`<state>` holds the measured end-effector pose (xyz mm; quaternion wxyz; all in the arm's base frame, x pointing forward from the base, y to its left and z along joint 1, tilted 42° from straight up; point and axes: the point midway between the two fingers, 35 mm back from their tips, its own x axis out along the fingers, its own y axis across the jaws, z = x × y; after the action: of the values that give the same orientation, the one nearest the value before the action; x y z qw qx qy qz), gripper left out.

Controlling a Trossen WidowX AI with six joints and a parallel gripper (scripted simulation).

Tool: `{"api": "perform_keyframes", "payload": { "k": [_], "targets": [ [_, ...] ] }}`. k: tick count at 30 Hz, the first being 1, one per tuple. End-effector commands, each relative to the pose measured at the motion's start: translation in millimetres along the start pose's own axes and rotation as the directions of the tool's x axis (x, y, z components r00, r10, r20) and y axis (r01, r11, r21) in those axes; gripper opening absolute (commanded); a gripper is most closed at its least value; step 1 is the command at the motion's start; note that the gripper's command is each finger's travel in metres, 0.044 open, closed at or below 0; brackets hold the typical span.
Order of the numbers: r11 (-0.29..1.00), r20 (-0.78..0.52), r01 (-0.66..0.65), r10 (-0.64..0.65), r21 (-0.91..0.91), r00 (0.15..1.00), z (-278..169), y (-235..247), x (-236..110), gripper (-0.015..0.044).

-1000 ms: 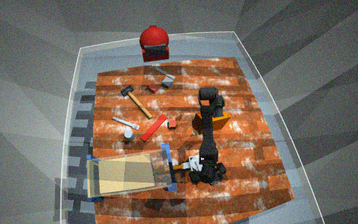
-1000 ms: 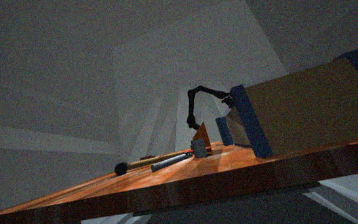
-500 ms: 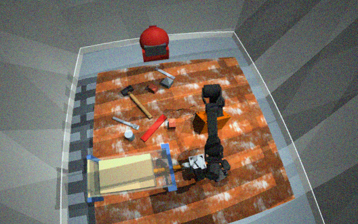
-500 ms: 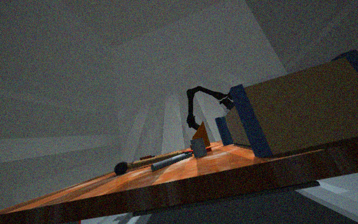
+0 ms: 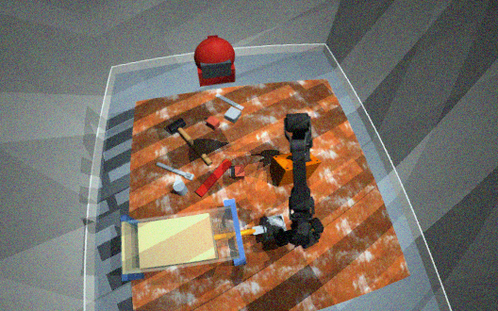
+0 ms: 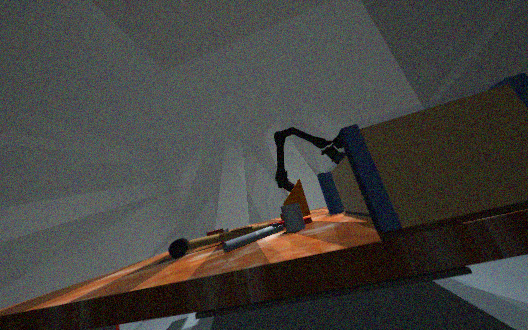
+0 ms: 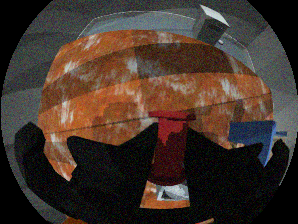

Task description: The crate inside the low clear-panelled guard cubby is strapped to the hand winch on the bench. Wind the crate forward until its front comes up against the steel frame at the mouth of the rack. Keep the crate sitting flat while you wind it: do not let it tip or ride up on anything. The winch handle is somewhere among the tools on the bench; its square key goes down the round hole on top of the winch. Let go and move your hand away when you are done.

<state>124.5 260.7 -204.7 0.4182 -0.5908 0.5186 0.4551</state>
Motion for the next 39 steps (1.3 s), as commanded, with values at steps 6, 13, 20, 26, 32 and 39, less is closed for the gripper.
{"api": "perform_keyframes", "payload": {
  "k": [6, 13, 20, 26, 32, 39],
  "targets": [
    [0.999, -0.026, -0.032, 0.032, -0.012, 0.999, -17, 21, -3, 0.0000],
    [0.999, -0.027, -0.033, 0.032, -0.012, 0.999, -25, 28, -7, 0.0000],
    [0.999, -0.028, -0.033, 0.033, -0.013, 0.999, -32, 33, -11, 0.0000],
    [0.999, -0.028, -0.034, 0.033, -0.013, 0.999, -39, 37, -14, 0.0000],
    [0.999, -0.029, -0.034, 0.034, -0.013, 0.999, -47, 41, -18, 0.0000],
    [0.999, -0.030, -0.034, 0.034, -0.013, 0.999, -56, 44, -22, 0.0000]
  ]
}}
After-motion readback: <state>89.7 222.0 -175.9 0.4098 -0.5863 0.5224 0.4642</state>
